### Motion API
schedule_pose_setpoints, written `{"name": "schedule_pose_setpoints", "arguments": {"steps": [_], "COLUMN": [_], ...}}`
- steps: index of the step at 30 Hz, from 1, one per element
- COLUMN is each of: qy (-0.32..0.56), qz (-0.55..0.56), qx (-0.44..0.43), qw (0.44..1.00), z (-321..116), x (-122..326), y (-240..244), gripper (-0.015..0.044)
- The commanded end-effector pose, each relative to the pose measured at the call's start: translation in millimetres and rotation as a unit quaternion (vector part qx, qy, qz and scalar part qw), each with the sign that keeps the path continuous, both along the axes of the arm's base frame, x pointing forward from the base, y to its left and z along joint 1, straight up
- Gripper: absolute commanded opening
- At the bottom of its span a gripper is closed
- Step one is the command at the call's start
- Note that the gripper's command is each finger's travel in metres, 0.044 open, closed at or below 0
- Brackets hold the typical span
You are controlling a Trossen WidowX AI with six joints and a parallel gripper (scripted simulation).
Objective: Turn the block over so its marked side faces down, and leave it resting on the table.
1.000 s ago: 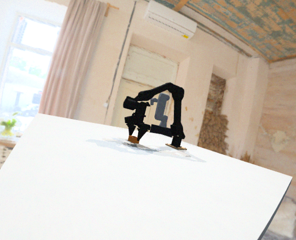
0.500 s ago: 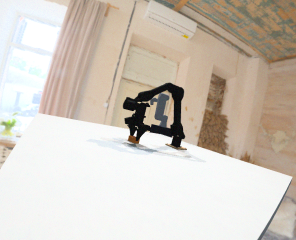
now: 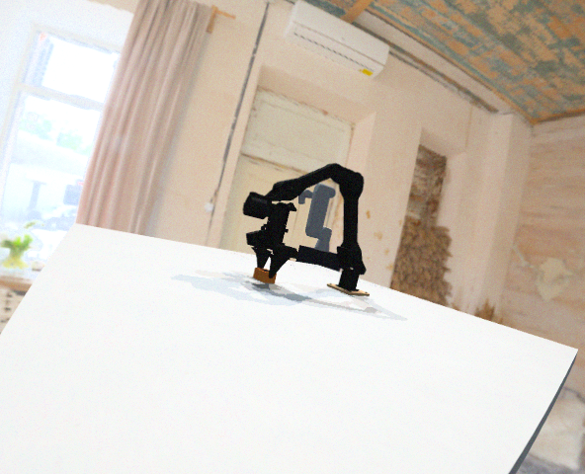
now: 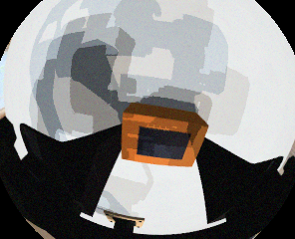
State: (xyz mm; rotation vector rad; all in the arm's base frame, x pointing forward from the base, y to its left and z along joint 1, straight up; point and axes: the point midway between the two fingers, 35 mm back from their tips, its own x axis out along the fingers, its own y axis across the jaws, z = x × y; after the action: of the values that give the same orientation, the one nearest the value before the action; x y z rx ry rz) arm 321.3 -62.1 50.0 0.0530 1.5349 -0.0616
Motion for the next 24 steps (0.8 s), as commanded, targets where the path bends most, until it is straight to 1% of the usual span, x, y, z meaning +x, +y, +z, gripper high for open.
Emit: {"name": "schedule_pose_setpoints", "arguments": {"steps": [1,2,3,11,24], "qy": [0.000,0.000,0.000,-0.006,-0.113], "qz": [0.000,0.000,0.000,0.000,-0.002], "qx": [0.001,0.001,0.001,0.001,-0.005], "qw": [1.000,1.000,1.000,1.000,0.994], "z": [13,19,24,28,22], "x": [0,0,-1,-1,0], "y": [0,0,0,0,0], "gripper": [0.0038,0.0011,0.0000,0.0000,0.0000]}}
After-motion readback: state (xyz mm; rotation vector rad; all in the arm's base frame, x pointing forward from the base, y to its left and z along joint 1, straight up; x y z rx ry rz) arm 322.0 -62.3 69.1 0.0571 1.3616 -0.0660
